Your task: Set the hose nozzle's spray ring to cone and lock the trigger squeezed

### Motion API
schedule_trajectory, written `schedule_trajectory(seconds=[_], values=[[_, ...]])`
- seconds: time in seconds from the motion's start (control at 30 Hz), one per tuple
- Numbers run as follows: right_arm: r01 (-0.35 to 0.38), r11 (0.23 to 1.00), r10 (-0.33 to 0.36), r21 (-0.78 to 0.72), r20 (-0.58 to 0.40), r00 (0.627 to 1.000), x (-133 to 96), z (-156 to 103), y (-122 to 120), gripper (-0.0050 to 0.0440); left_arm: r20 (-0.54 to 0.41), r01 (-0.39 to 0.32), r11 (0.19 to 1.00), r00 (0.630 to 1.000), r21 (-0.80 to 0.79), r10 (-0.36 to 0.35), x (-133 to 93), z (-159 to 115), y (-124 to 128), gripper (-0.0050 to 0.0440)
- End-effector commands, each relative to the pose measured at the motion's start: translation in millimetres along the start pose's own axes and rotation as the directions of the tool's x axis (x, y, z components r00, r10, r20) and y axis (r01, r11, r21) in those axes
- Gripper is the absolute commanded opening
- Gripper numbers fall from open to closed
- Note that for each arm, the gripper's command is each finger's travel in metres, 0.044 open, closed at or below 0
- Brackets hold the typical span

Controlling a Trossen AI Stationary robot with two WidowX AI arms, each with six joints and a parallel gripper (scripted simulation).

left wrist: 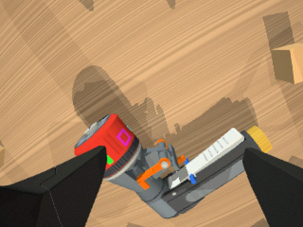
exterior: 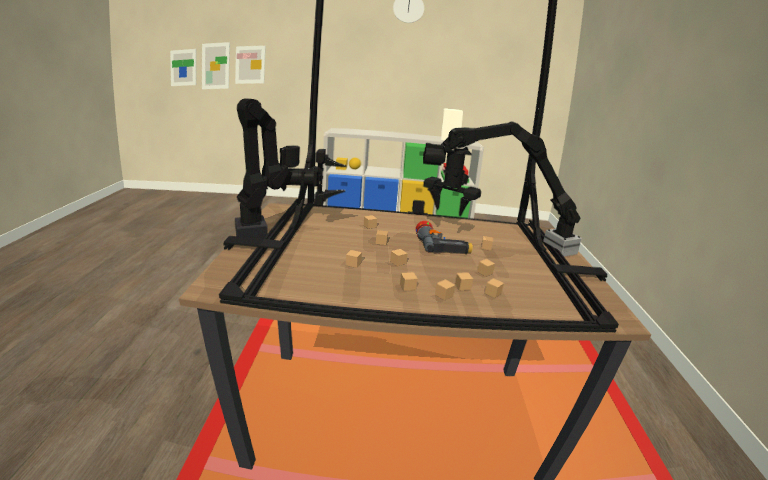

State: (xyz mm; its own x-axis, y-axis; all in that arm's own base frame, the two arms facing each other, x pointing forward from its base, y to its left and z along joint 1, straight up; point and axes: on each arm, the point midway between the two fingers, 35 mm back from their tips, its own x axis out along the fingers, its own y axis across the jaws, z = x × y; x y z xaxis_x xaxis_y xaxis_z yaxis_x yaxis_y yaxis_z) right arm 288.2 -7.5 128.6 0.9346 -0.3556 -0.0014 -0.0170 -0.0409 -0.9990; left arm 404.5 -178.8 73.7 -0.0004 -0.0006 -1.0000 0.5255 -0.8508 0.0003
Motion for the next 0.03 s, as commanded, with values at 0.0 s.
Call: schedule_trajectory(seconds=[0.0], values=[[0.001, 1.000, -0.001, -0.001, -0.002, 1.000, 0.1, -0.1, -0.3, 0.0400, -0.001, 0.000, 1.000, 1.000, -0.004, 0.000, -0.9, 0.5, -0.1, 0.0400]])
